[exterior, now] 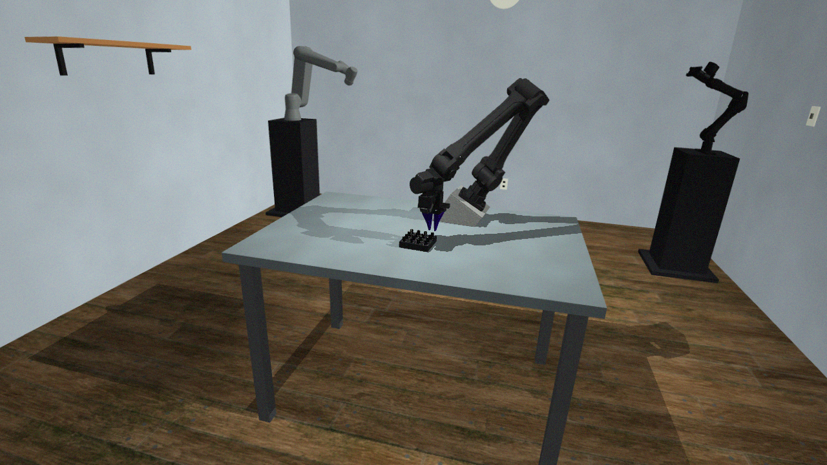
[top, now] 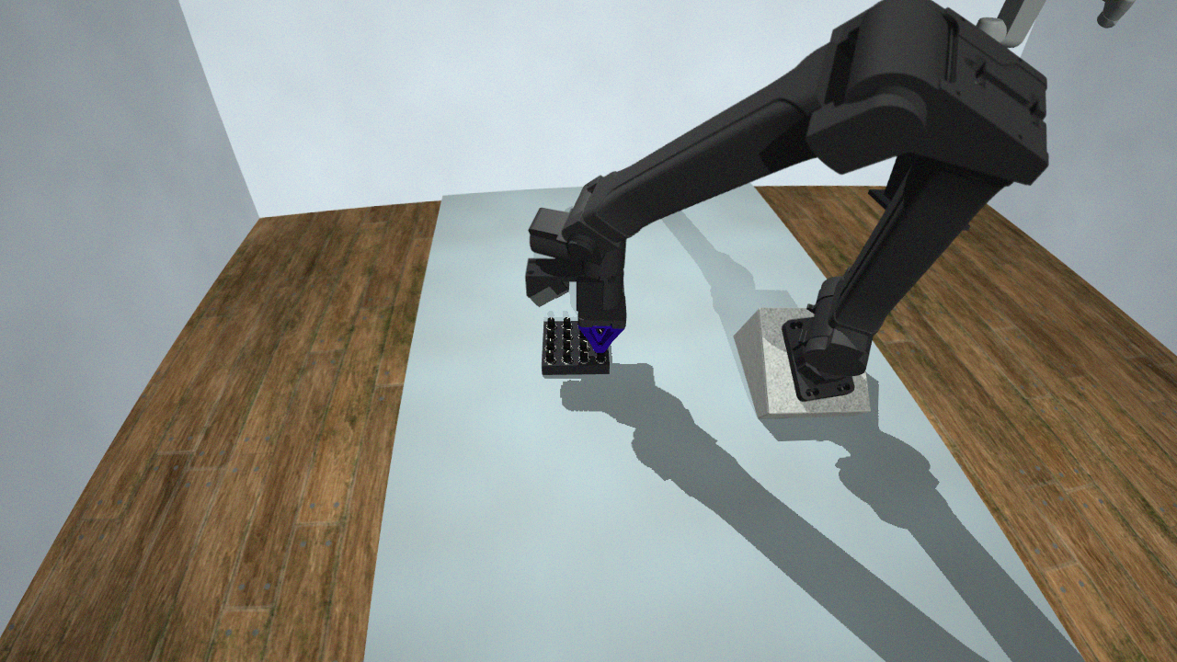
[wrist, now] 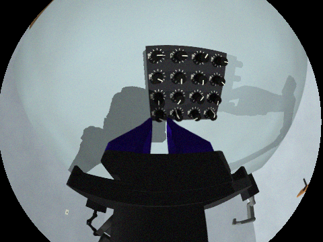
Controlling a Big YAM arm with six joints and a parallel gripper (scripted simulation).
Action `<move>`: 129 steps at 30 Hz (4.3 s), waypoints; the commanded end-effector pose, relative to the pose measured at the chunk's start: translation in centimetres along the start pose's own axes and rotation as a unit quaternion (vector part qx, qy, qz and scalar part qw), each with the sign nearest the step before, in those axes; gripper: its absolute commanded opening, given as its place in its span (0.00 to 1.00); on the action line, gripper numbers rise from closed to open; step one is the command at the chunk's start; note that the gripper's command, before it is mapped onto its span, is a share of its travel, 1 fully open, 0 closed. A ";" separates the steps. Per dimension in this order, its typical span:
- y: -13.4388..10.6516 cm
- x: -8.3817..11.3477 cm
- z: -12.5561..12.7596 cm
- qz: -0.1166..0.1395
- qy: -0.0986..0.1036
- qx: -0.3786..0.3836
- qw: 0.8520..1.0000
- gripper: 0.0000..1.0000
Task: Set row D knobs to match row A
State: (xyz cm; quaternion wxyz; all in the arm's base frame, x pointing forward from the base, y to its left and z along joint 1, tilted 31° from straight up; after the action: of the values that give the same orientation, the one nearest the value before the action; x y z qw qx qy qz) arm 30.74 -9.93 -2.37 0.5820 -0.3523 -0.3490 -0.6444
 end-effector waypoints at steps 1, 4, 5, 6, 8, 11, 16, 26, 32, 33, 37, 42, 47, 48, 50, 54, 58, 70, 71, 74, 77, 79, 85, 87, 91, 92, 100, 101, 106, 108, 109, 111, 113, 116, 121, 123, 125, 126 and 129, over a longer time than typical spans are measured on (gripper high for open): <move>0.5 -0.4 -0.1 0.000 0.002 0.000 1.000 0.20; 0.5 -0.4 -0.1 0.000 0.002 0.000 1.000 0.20; 0.5 -0.4 -0.1 0.000 0.002 0.000 1.000 0.20; 0.5 -0.4 -0.1 0.000 0.002 0.000 1.000 0.20; 0.5 -0.4 -0.1 0.000 0.002 0.000 1.000 0.20; 0.5 -0.4 -0.1 0.000 0.002 0.000 1.000 0.20; 0.5 -0.4 -0.1 0.000 0.002 0.000 1.000 0.20; 0.5 -0.4 -0.1 0.000 0.002 0.000 1.000 0.20; 0.5 -0.4 -0.1 0.000 0.002 0.000 1.000 0.20; 0.5 -0.4 -0.1 0.000 0.002 0.000 1.000 0.20; 0.5 -0.4 -0.1 0.000 0.002 0.000 1.000 0.20; 0.5 -0.4 -0.1 0.000 0.002 0.000 1.000 0.20; 0.5 -0.4 -0.1 0.000 0.002 0.000 1.000 0.20; 0.5 -0.4 -0.1 0.000 0.002 0.000 1.000 0.20; 0.5 -0.4 -0.1 0.000 0.002 0.000 1.000 0.20; 0.2 -0.5 -0.1 0.002 0.003 -0.002 1.000 0.20; -0.3 -0.5 -0.3 0.002 0.004 -0.003 1.000 0.20; 0.2 0.0 -0.5 -0.006 -0.001 0.003 1.000 0.20; 0.2 0.0 -0.5 -0.006 -0.001 0.003 1.000 0.20; 0.2 0.0 -0.5 -0.006 -0.001 0.003 1.000 0.20; 0.2 0.0 -0.5 -0.006 -0.001 0.003 1.000 0.20; 0.2 0.0 -0.5 -0.006 -0.001 0.003 1.000 0.20; 0.2 0.0 -0.5 -0.006 -0.001 0.003 1.000 0.20; 0.2 0.0 -0.5 -0.006 -0.001 0.003 1.000 0.20; 0.2 0.0 -0.5 -0.006 -0.001 0.003 1.000 0.20; 0.2 0.0 -0.5 -0.006 -0.001 0.003 1.000 0.20; 0.2 0.0 -0.5 -0.006 -0.001 0.003 1.000 0.20; 0.2 0.0 -0.5 -0.006 -0.001 0.003 1.000 0.20; 0.4 0.1 -0.6 -0.007 -0.001 0.004 1.000 0.20; 0.8 0.2 -0.6 -0.009 -0.003 0.006 1.000 0.20; 0.8 0.2 -0.6 -0.009 -0.003 0.006 1.000 0.20; 1.0 0.3 -0.6 -0.010 -0.004 0.007 1.000 0.20; 1.0 0.2 -0.5 -0.009 -0.003 0.006 1.000 0.20; 0.6 -0.1 -0.3 -0.003 0.000 0.003 1.000 0.20; 0.7 0.0 -0.3 -0.004 -0.001 0.004 1.000 0.20; 0.7 0.0 -0.3 -0.004 -0.001 0.004 1.000 0.20; 0.7 0.0 -0.3 -0.004 -0.001 0.004 1.000 0.20; 0.7 0.0 -0.3 -0.004 -0.001 0.004 1.000 0.20; 0.7 0.0 -0.3 -0.004 -0.001 0.004 1.000 0.20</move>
State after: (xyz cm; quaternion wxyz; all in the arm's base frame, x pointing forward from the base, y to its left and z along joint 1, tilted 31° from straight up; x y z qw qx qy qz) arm 30.14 -9.78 -2.59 0.5835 -0.3531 -0.3457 -0.6444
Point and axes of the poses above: the point where the finger pads meet when closed, its own x axis back along the fingers, its own z axis across the jaws, y = z × x, the point moved 4 cm from there along x, back along the fingers, and after that the axes turned 4 degrees about x, right-handed, at the moved point
